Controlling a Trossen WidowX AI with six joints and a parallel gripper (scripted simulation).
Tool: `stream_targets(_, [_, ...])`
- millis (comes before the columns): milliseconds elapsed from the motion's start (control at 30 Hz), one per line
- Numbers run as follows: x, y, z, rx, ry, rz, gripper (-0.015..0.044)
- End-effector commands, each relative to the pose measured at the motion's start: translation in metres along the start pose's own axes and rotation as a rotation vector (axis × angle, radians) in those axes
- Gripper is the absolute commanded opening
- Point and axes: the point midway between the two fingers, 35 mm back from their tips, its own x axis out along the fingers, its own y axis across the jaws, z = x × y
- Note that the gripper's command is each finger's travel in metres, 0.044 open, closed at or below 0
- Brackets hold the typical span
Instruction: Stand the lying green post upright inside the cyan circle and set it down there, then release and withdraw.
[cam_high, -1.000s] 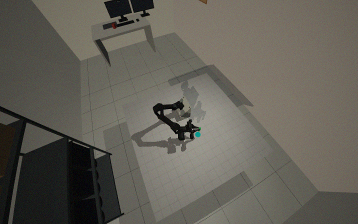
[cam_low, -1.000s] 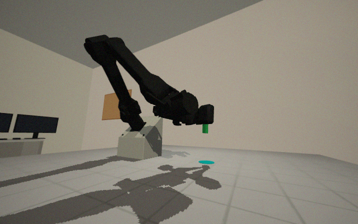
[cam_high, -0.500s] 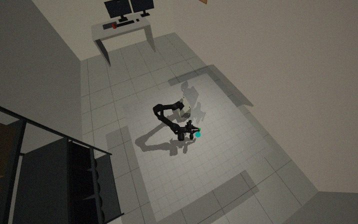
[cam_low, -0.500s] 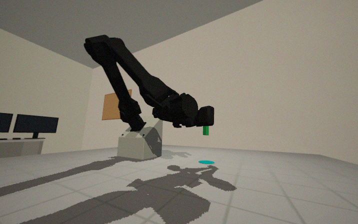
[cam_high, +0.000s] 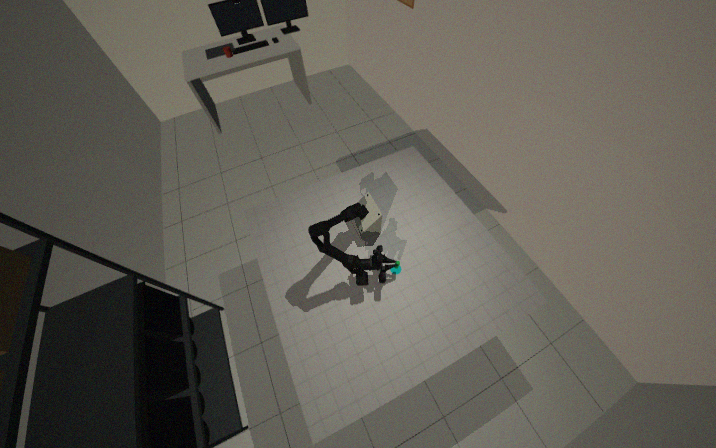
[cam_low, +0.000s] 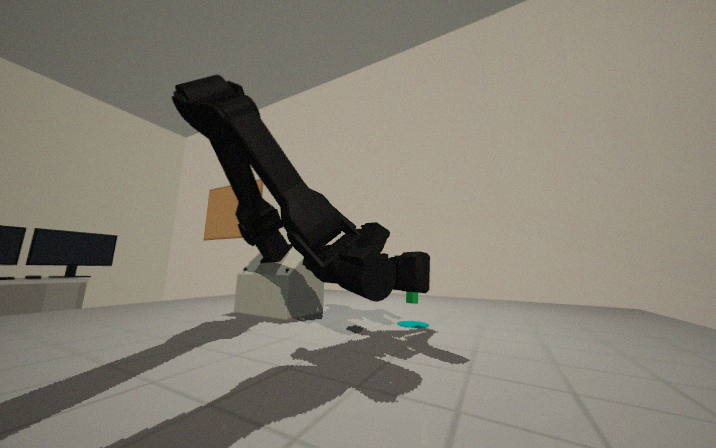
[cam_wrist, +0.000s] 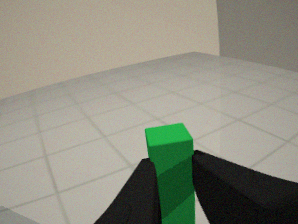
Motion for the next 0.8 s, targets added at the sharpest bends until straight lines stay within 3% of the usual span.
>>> stream_targets(0, [0.003, 0.002, -0.016, 0.000, -0.009, 0.001, 0.0023])
stream_targets(700, [0.007, 0.002, -0.037, 0.005, 0.001, 0.002, 0.0023])
stream_targets(767, [0.007, 0.002, -0.037, 0.005, 0.001, 0.002, 0.0075])
